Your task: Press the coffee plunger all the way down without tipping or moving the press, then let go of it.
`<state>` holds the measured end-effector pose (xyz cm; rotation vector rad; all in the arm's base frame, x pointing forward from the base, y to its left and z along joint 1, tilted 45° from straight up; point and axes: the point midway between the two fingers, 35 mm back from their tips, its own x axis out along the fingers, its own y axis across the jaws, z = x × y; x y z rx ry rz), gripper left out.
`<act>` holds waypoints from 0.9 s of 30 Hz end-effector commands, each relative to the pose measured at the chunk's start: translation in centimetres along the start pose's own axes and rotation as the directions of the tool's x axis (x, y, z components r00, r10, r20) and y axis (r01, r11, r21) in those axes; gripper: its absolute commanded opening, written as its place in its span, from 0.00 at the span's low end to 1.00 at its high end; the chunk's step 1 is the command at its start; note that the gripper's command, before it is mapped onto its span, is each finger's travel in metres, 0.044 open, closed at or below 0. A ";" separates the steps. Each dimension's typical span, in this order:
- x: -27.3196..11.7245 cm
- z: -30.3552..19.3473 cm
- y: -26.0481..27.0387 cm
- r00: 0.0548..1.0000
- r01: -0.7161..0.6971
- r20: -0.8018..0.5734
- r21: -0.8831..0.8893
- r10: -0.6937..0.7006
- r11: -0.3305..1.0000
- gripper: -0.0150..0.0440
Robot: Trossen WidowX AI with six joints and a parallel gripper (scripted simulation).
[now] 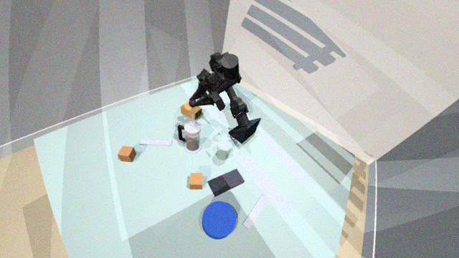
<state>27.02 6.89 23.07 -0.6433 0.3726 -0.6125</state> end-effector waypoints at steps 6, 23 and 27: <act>0.7 -1.1 0.3 1.000 -0.003 -0.015 -0.004 0.003 1.000 0.47; 2.3 -3.3 0.9 0.999 -0.012 -0.035 -0.001 0.012 1.000 0.47; 2.7 -3.9 1.0 0.999 -0.013 -0.036 -0.001 0.013 1.000 0.47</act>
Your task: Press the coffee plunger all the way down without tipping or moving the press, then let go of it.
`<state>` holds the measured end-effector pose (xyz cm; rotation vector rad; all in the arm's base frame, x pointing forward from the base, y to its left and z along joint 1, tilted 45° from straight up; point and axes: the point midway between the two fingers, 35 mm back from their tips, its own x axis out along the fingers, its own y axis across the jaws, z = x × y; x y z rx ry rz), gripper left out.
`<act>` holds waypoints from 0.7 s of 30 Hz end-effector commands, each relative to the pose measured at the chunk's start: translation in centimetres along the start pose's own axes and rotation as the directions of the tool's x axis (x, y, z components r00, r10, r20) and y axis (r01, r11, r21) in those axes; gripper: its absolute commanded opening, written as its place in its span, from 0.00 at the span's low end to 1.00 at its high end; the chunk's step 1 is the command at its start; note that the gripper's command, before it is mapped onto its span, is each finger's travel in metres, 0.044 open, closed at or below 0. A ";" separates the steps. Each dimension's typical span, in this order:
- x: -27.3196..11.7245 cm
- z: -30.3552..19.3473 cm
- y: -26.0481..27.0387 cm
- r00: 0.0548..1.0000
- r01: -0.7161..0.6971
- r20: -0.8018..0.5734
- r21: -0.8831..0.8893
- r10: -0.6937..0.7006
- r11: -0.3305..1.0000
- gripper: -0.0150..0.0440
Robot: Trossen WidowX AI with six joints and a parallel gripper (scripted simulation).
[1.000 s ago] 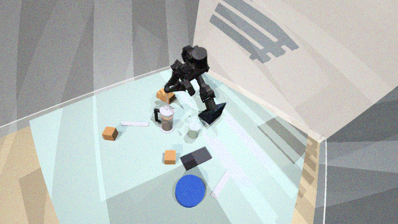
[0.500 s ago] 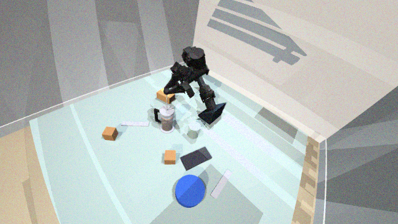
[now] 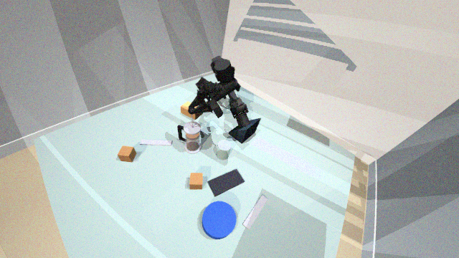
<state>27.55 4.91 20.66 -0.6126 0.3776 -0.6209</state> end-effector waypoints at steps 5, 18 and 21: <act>1.2 -2.1 0.6 1.000 -0.014 -0.023 -0.028 0.014 1.000 0.47; 2.4 -3.9 0.6 1.000 -0.014 -0.014 -0.028 0.014 0.999 0.47; 2.7 -4.3 0.6 1.000 -0.013 -0.010 -0.029 0.013 0.999 0.47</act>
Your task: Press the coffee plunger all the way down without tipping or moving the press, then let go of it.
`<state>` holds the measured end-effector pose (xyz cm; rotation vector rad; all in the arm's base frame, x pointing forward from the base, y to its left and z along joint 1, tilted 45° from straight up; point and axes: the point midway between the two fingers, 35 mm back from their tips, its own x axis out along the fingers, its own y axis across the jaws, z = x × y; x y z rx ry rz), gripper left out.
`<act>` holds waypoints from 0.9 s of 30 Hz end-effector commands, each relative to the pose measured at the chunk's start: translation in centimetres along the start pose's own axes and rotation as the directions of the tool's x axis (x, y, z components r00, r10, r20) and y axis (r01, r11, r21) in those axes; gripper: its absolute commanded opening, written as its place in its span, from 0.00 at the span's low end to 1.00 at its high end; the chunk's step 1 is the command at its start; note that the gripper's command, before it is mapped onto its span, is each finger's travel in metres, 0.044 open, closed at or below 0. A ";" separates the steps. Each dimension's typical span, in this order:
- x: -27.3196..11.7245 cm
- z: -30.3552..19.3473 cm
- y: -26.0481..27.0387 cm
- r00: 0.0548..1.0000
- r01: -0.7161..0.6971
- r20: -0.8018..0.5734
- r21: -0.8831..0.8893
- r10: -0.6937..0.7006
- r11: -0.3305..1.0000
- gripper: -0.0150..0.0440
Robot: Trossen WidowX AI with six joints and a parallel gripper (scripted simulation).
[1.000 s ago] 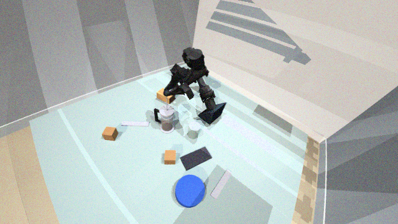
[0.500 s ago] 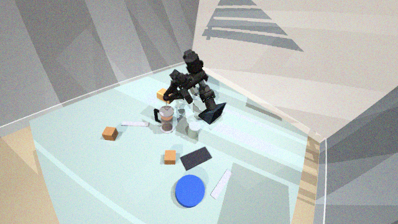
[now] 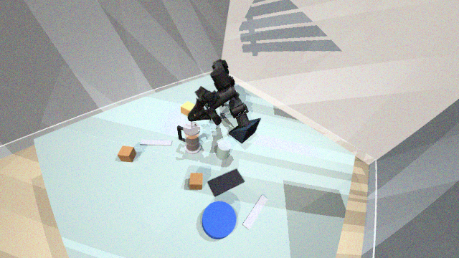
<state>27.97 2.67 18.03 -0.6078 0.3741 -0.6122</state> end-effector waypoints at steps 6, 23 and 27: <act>1.2 -2.3 0.1 1.000 -0.002 -0.004 -0.036 0.002 0.999 0.47; 2.3 -2.5 -0.1 1.000 0.006 0.012 -0.040 -0.005 0.999 0.47; 2.3 -2.5 -0.1 1.000 0.006 0.012 -0.040 -0.006 0.999 0.47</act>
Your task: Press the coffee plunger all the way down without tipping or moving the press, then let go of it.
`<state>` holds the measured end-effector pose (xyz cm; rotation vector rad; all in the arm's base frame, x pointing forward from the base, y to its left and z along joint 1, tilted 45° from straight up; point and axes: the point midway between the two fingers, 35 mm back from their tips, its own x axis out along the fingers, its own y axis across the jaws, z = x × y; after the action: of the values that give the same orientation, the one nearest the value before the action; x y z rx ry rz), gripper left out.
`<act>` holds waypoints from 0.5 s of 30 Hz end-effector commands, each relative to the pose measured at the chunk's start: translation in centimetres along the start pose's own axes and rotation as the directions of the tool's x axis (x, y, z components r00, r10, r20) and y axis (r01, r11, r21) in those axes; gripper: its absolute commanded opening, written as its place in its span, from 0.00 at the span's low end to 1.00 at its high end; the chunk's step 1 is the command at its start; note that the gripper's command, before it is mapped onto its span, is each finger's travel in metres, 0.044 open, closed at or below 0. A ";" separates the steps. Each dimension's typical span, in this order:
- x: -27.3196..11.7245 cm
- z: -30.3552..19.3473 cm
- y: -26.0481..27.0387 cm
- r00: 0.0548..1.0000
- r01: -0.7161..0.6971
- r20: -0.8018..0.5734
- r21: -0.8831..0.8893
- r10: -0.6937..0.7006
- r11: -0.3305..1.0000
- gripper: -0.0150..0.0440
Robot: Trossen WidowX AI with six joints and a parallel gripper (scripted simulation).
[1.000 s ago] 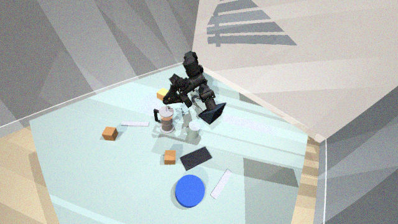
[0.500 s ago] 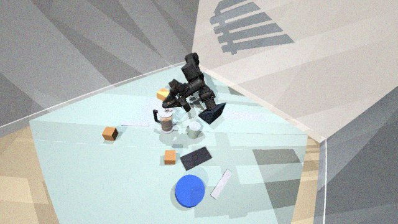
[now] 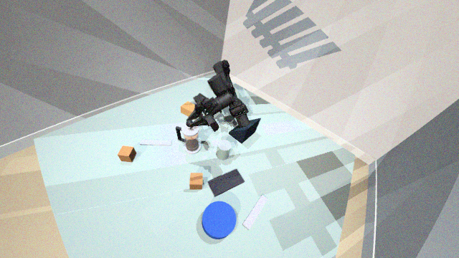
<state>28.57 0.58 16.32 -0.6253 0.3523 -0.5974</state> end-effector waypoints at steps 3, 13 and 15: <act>0.3 -0.6 0.0 1.000 0.009 -0.016 -0.029 -0.010 1.000 0.47; 0.4 -0.5 0.1 1.000 0.009 -0.016 -0.029 -0.010 1.000 0.47; 0.4 -0.5 0.2 1.000 0.009 -0.016 -0.029 -0.010 1.000 0.47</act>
<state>28.71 0.49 16.05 -0.6349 0.3603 -0.6006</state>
